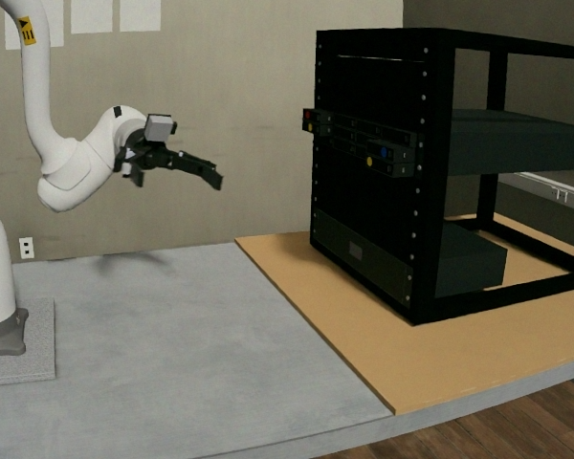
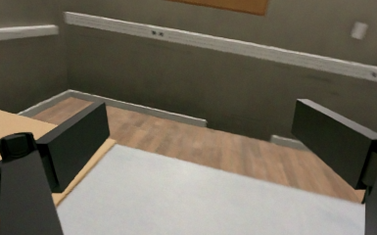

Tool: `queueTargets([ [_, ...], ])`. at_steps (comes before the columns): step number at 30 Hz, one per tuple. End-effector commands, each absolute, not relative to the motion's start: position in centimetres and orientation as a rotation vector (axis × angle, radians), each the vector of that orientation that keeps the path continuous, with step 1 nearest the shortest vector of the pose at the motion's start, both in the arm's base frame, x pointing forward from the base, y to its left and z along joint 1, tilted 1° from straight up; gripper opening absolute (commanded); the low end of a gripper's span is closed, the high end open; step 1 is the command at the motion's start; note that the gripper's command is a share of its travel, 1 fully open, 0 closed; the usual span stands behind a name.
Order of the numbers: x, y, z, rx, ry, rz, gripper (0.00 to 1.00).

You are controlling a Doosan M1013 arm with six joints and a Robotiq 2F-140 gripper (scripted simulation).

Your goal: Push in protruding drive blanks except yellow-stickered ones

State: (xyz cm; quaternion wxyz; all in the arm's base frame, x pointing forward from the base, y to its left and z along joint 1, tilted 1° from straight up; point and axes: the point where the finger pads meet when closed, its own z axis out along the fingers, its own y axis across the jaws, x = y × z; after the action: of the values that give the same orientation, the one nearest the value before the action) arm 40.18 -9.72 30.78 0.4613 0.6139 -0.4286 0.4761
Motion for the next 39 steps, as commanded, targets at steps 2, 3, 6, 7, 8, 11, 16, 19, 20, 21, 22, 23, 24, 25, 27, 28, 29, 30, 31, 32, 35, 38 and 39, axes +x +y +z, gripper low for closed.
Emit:
queueTargets([
  [2, 44.1, -10.8, 32.2, 1.577, -0.904, 1.253, 1.0],
  [3, 45.0, -10.9, 32.6, 1.59, -0.866, 1.27, 1.0],
  [6, 47.4, -10.9, 33.7, 1.623, -0.745, 1.317, 1.0],
  [7, 48.1, -10.9, 34.1, 1.632, -0.703, 1.332, 1.0],
  [8, 48.9, -10.8, 34.4, 1.64, -0.66, 1.346, 1.0],
  [11, 51.0, -10.4, 35.5, 1.66, -0.525, 1.383, 1.0],
  [16, 52.9, -9.7, 36.4, 1.67, -0.386, 1.412, 1.0],
  [19, 54.6, -8.7, 37.3, 1.671, -0.243, 1.434, 1.0],
  [20, 55.1, -8.4, 37.5, 1.669, -0.195, 1.44, 1.0],
  [21, 55.6, -8.0, 37.7, 1.667, -0.147, 1.444, 1.0],
  [22, 56.0, -7.6, 37.9, 1.663, -0.1, 1.448, 1.0],
  [23, 56.4, -7.2, 38.1, 1.659, -0.052, 1.451, 1.0],
  [24, 56.8, -6.8, 38.3, 1.654, -0.005, 1.452, 1.0],
  [25, 57.2, -6.3, 38.4, 1.648, 0.042, 1.454, 1.0],
  [27, 57.8, -5.4, 38.6, 1.633, 0.134, 1.453, 1.0],
  [28, 58.1, -5.0, 38.7, 1.625, 0.18, 1.452, 1.0],
  [29, 58.1, -5.0, 38.7, 1.625, 0.18, 1.452, 1.0],
  [30, 58.1, -5.0, 38.7, 1.625, 0.18, 1.452, 1.0],
  [31, 58.4, -4.5, 38.8, 1.615, 0.225, 1.45, 1.0],
  [32, 58.6, -4.1, 38.8, 1.606, 0.269, 1.448, 1.0],
  [35, 59.2, -2.7, 38.8, 1.573, 0.396, 1.436, 1.0],
  [38, 59.5, -1.3, 38.6, 1.537, 0.516, 1.419, 1.0],
  [39, 59.6, -0.9, 38.6, 1.524, 0.554, 1.413, 1.0],
])
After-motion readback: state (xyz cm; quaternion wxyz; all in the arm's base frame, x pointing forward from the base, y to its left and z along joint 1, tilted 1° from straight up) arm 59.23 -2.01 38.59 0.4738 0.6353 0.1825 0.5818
